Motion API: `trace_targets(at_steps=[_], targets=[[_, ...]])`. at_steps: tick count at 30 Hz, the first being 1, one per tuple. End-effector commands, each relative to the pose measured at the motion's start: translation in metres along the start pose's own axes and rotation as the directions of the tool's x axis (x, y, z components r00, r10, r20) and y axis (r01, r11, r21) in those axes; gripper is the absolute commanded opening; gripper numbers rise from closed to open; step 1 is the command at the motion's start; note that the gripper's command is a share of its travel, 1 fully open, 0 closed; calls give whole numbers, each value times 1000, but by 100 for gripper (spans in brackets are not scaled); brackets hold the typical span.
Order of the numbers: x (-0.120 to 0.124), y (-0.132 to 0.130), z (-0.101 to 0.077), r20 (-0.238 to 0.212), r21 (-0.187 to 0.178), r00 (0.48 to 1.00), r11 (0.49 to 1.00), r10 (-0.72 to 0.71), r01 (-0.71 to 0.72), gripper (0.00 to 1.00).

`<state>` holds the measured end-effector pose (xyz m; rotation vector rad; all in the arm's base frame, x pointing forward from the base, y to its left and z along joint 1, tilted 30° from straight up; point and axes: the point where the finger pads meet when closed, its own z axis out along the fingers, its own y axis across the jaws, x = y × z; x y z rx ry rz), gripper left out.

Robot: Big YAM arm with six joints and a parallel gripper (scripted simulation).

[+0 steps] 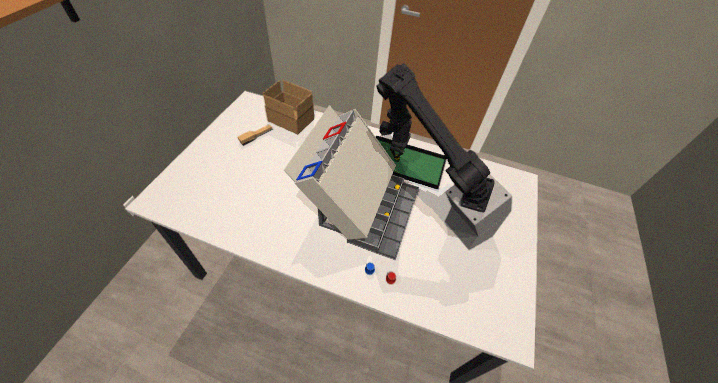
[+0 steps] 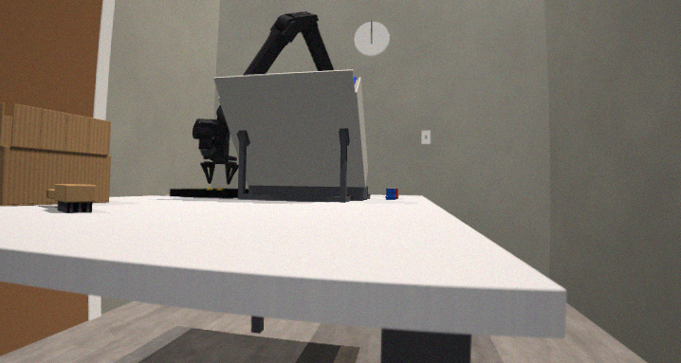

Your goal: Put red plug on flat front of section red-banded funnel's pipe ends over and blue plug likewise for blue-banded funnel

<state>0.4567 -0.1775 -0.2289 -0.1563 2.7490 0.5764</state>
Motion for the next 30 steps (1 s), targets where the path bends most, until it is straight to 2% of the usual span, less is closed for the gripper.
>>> trace_targets(at_steps=[1,23,30], targets=[[-7,2,13,-1,-2,1000,1000,-8,8,80],[-5,6,19,16,11,1000,1000,1,-2,80],[-3,8,21,6,2,1000,1000,-5,5,80]])
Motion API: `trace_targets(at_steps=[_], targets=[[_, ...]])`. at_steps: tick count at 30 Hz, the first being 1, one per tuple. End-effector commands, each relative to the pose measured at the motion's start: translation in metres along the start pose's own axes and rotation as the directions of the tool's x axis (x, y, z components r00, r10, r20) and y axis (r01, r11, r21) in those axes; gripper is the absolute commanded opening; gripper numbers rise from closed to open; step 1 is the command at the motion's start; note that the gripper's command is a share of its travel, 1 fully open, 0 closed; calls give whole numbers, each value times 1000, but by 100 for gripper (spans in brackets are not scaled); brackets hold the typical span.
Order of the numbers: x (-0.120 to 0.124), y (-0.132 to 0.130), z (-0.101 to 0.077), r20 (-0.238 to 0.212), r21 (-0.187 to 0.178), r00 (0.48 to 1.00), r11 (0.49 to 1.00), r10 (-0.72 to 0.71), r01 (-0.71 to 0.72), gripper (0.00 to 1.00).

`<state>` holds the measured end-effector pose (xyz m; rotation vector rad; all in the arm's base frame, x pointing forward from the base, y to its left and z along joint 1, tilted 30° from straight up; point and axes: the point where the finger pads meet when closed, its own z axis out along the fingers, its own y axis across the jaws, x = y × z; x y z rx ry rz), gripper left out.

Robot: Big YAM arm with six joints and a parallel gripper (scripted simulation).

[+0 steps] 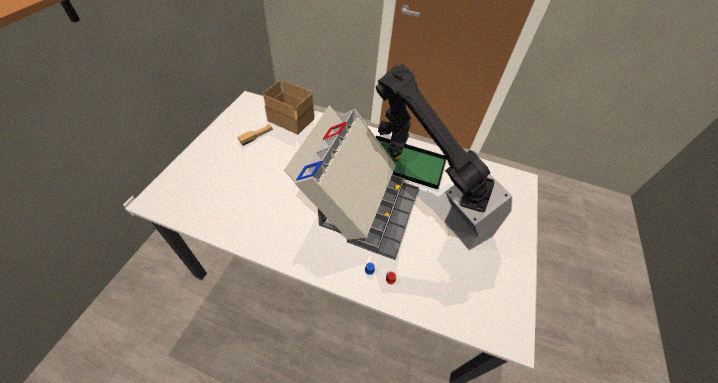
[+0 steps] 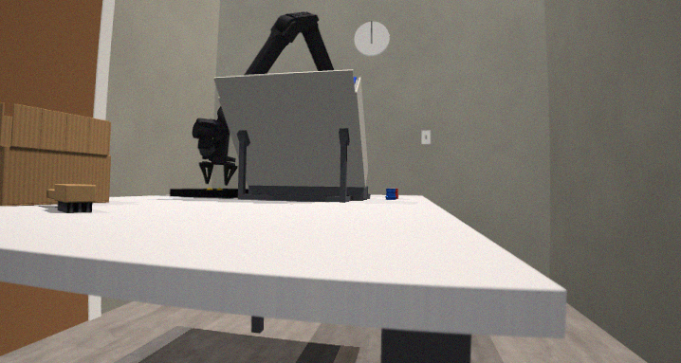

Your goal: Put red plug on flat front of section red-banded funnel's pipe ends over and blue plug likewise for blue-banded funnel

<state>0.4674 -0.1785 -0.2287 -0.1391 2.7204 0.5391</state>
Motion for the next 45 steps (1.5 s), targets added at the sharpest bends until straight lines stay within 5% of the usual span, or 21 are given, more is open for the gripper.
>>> trace_targets(at_steps=[1,12,29,45], targets=[[8,11,18,-31,-25,999,1000,-6,5,80],[12,14,20,-49,-42,999,999,-18,16,80],[17,16,22,-6,-6,1000,1000,1,-1,80],[7,5,26,-49,-40,999,999,-19,17,80]])
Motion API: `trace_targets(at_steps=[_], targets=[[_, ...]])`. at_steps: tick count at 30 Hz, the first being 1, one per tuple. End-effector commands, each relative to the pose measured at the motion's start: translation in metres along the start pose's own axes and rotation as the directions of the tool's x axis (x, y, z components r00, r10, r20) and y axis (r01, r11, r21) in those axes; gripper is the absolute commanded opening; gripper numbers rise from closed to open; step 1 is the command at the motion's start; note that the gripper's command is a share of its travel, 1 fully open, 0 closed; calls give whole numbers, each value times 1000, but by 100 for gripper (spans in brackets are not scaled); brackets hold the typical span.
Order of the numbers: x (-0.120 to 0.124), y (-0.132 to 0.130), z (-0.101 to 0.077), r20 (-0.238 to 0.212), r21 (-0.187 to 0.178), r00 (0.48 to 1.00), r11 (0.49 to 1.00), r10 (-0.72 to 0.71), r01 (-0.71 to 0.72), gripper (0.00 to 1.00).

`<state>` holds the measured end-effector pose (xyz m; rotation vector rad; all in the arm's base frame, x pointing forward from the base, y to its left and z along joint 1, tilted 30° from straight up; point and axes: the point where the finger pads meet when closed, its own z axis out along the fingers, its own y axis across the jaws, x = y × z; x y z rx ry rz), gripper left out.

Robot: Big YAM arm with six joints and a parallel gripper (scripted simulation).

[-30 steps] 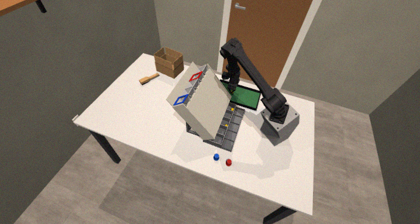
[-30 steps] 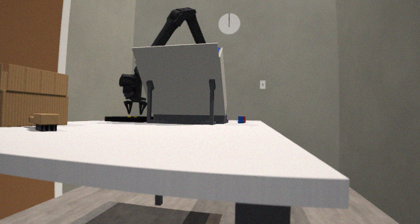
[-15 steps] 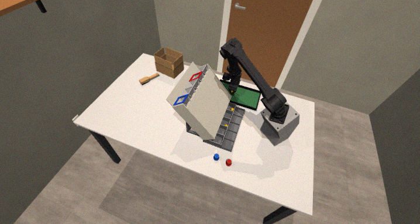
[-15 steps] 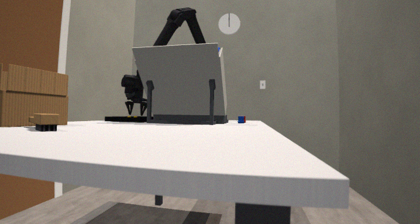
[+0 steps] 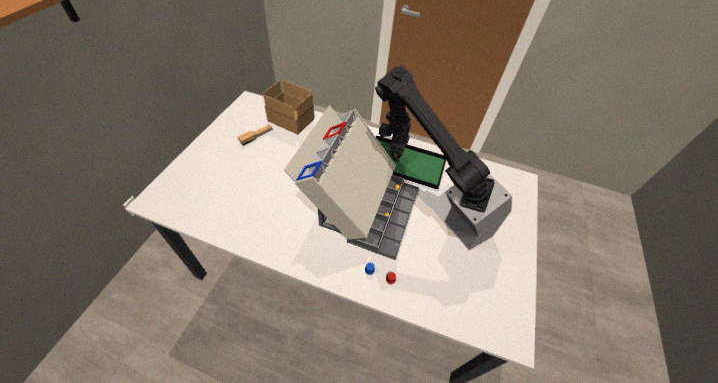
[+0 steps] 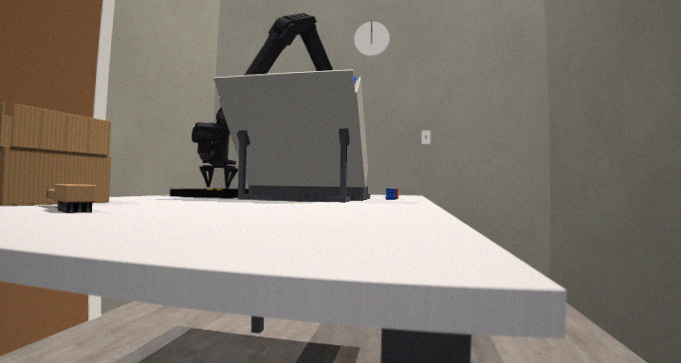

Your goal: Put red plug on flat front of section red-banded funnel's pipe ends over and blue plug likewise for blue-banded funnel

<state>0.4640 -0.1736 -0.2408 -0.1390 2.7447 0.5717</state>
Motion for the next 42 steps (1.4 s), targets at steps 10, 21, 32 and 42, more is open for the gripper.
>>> trace_targets(at_steps=[10,21,32,42], targets=[[1,6,22,-1,-3,1000,1000,-13,13,80],[3,8,28,6,2,1000,1000,-8,8,80],[9,13,34,-19,-18,1000,1000,-25,25,80],[10,14,36,-1,-5,1000,1000,-18,18,80]])
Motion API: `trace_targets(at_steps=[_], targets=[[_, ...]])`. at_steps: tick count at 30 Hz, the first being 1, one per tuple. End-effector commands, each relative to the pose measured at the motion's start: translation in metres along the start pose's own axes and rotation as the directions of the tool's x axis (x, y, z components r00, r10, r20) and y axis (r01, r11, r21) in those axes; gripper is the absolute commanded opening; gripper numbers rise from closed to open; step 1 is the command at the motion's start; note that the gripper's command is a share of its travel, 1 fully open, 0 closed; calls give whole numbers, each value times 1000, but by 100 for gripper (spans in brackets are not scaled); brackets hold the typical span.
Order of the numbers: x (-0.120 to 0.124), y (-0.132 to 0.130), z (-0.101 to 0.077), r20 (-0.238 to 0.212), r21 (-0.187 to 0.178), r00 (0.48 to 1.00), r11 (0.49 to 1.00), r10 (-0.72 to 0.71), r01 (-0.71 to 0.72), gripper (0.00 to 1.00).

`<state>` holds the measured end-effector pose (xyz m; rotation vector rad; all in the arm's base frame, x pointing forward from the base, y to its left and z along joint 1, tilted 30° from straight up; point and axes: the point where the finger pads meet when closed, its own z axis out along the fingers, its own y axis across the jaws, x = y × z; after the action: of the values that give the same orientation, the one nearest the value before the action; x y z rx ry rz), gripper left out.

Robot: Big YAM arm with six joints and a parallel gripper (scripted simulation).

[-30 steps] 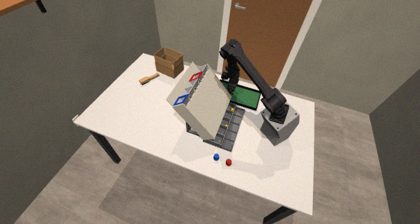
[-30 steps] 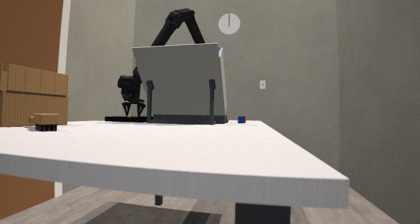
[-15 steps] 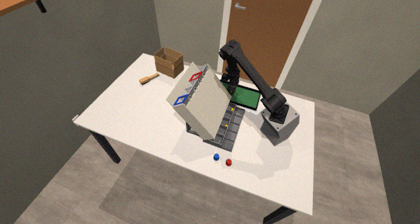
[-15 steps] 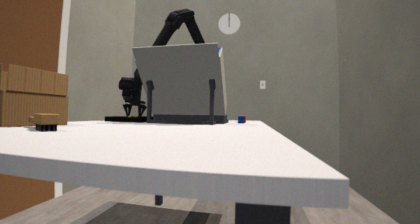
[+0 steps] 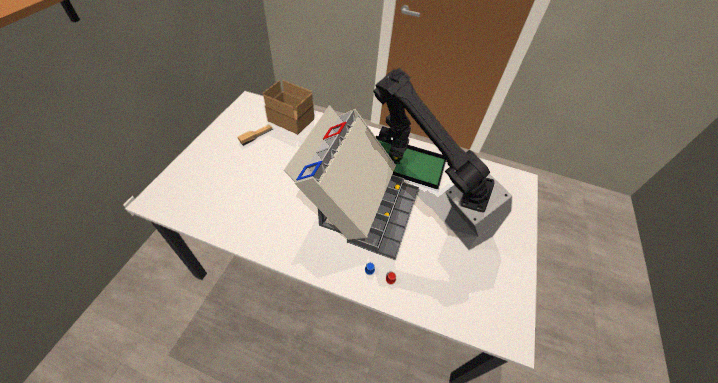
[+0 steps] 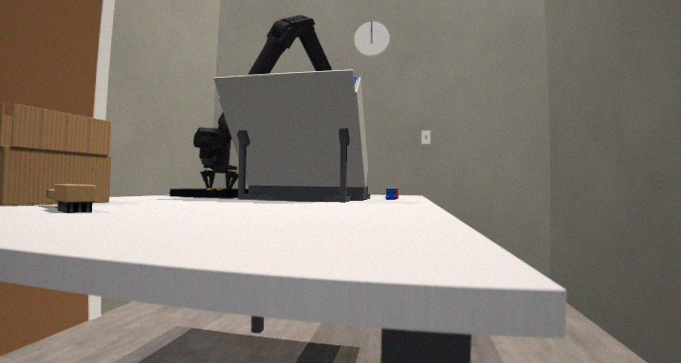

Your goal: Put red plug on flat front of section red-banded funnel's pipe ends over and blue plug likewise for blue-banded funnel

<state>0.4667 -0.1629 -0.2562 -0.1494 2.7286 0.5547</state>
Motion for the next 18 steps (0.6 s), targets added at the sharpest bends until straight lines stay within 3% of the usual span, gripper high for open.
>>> trace_targets(at_steps=[1,10,11,18], targets=[[8,11,17,-14,-12,1000,1000,-3,3,80],[9,12,18,6,3,1000,1000,6,-6,80],[-2,-1,-1,30,19,1000,1000,-1,0,0],[-2,-1,-1,30,19,1000,1000,-1,0,0]])
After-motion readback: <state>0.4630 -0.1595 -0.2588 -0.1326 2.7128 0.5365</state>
